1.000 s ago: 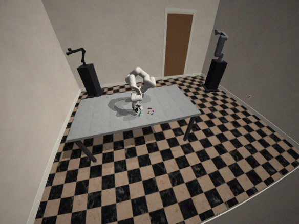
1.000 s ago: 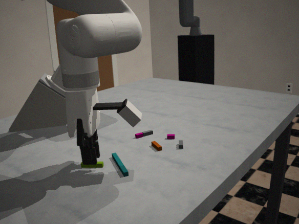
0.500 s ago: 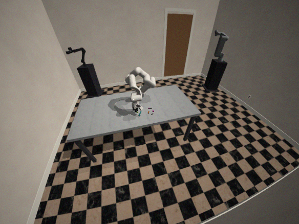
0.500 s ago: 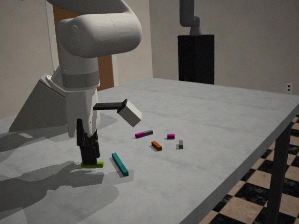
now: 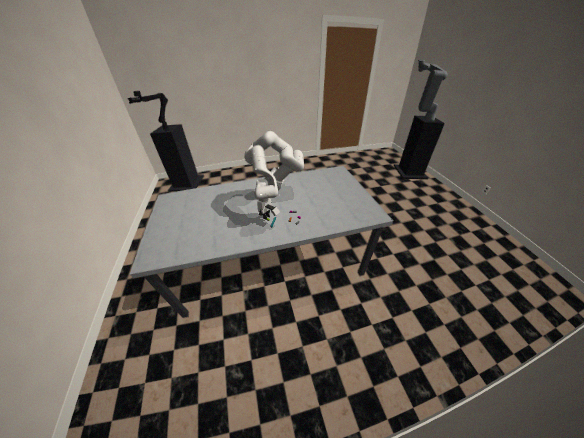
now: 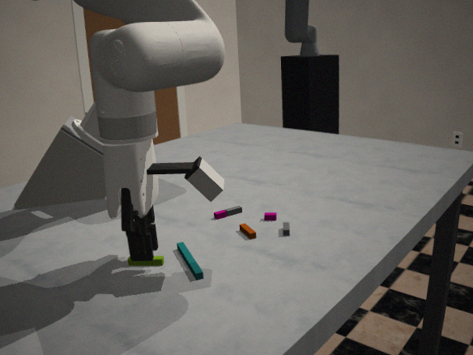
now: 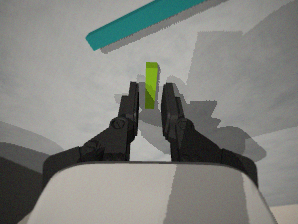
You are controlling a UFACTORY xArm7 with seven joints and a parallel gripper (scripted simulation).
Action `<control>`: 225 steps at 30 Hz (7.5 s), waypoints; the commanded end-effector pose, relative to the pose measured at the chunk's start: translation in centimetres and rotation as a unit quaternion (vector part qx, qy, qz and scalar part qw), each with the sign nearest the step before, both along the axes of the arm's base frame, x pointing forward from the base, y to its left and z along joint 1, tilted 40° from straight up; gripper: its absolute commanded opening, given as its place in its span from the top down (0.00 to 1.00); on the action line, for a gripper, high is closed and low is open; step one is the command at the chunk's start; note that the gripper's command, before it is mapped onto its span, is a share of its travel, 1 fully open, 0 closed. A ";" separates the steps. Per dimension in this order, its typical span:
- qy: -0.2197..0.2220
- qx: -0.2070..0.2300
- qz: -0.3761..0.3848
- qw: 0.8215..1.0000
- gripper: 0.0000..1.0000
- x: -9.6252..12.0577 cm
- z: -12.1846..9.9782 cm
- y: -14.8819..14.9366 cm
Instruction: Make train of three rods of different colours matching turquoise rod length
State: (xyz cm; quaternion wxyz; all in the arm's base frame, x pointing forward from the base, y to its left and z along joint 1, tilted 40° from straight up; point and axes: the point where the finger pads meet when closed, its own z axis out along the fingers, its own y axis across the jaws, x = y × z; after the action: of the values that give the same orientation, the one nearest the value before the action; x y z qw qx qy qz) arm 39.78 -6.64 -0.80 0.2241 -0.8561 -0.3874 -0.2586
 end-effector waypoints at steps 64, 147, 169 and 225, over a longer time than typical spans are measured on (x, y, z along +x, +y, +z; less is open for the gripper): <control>-0.001 -0.001 -0.001 1.000 0.76 0.4 -1.0 0.7; -0.007 -0.002 0.003 1.000 0.96 -2.1 7.2 -4.7; -0.163 -0.066 0.194 0.965 0.96 -7.5 19.7 13.2; -0.173 -0.081 0.226 0.955 0.96 -7.1 13.0 20.6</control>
State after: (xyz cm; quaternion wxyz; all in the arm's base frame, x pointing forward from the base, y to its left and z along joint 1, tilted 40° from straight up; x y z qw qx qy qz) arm 32.54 13.93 12.23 0.1367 -0.7032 -0.6235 -0.3130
